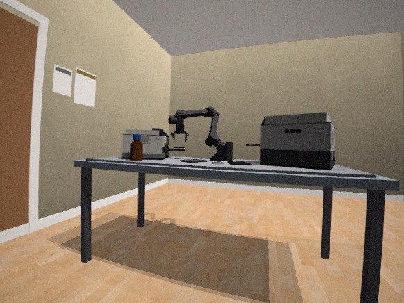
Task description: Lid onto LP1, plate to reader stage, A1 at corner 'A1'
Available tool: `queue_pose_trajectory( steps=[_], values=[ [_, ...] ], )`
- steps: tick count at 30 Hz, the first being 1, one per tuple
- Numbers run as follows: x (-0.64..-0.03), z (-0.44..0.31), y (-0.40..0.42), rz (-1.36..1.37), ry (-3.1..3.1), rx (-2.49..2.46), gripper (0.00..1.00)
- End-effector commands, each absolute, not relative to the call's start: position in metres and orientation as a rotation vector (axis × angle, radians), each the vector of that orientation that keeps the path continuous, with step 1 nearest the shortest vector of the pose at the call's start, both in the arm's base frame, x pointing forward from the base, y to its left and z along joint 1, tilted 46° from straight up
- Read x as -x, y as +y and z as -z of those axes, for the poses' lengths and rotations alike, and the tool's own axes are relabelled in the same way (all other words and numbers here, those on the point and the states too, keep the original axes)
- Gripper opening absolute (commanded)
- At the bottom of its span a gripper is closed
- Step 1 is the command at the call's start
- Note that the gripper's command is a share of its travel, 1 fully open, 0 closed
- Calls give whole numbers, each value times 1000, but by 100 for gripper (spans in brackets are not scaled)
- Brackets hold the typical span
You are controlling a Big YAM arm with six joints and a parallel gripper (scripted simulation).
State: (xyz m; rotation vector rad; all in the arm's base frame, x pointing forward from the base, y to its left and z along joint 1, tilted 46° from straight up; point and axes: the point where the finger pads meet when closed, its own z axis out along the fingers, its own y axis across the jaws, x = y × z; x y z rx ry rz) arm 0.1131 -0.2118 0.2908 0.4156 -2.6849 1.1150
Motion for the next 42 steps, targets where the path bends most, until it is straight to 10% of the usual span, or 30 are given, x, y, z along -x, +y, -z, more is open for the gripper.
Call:
queue_pose_trajectory(
  steps=[1,42],
  values=[
    [-114,-300,-218,-1142,-2678,-398,100],
    [-112,-292,-224,-1136,-2679,-395,100]
  ],
)
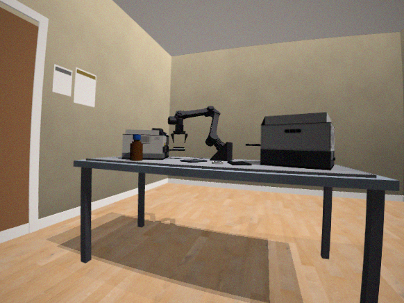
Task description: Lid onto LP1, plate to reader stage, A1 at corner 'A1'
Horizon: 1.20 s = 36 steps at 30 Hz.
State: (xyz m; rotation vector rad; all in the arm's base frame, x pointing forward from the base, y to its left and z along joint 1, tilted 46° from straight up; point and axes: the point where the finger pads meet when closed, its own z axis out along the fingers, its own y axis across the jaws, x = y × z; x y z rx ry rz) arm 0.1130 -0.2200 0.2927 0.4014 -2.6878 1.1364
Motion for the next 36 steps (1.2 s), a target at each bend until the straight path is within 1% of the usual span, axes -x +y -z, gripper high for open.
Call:
queue_pose_trajectory(
  steps=[1,30,36],
  values=[
    [-113,-291,-225,-1134,-2683,-398,100],
    [-114,-307,-232,-1182,-2689,-371,100],
    [-114,-298,-233,-1161,-2686,-389,100]
  ],
)
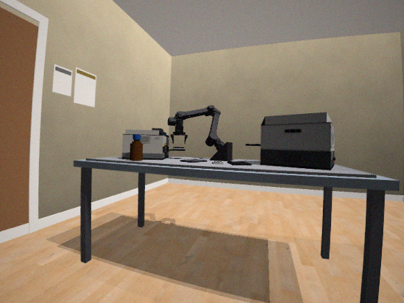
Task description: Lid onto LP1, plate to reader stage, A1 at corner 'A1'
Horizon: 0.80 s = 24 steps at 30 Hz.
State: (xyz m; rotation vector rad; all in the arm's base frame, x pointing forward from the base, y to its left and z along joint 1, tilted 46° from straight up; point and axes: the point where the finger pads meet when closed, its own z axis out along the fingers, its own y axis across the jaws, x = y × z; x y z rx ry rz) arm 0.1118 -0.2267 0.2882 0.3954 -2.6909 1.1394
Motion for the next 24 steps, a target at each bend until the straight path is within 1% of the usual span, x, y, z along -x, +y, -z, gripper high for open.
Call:
queue_pose_trajectory(
  steps=[1,11,24],
  values=[
    [-113,-295,-234,-1156,-2681,-389,100],
    [-115,-280,-229,-1121,-2685,-424,100],
    [-110,-302,-230,-1176,-2689,-379,100]
  ],
)
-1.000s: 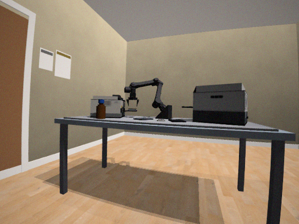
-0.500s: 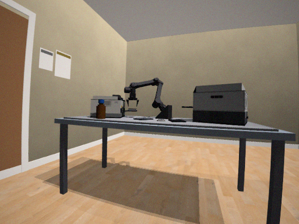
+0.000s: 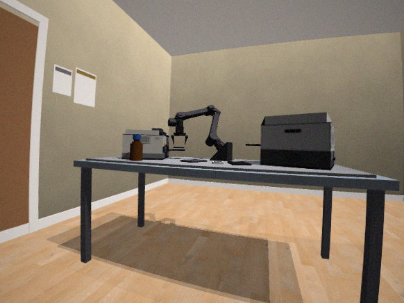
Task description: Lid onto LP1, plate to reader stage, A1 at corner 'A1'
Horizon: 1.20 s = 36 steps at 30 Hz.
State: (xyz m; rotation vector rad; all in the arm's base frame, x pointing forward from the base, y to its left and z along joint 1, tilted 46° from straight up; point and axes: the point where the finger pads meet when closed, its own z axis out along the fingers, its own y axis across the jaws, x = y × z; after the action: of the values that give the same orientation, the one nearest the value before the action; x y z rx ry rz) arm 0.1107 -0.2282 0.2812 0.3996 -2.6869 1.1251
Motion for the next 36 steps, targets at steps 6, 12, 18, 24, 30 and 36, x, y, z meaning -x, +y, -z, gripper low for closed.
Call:
queue_pose_trajectory(
  steps=[6,12,18,24,30,36],
  values=[
    [-110,-305,-230,-1181,-2690,-384,100],
    [-112,-304,-233,-1179,-2691,-386,100],
    [-113,-295,-236,-1161,-2683,-383,100],
    [-113,-281,-235,-1125,-2685,-405,100],
    [-113,-282,-237,-1130,-2685,-406,100],
    [-110,-292,-235,-1159,-2682,-387,100]
  ],
)
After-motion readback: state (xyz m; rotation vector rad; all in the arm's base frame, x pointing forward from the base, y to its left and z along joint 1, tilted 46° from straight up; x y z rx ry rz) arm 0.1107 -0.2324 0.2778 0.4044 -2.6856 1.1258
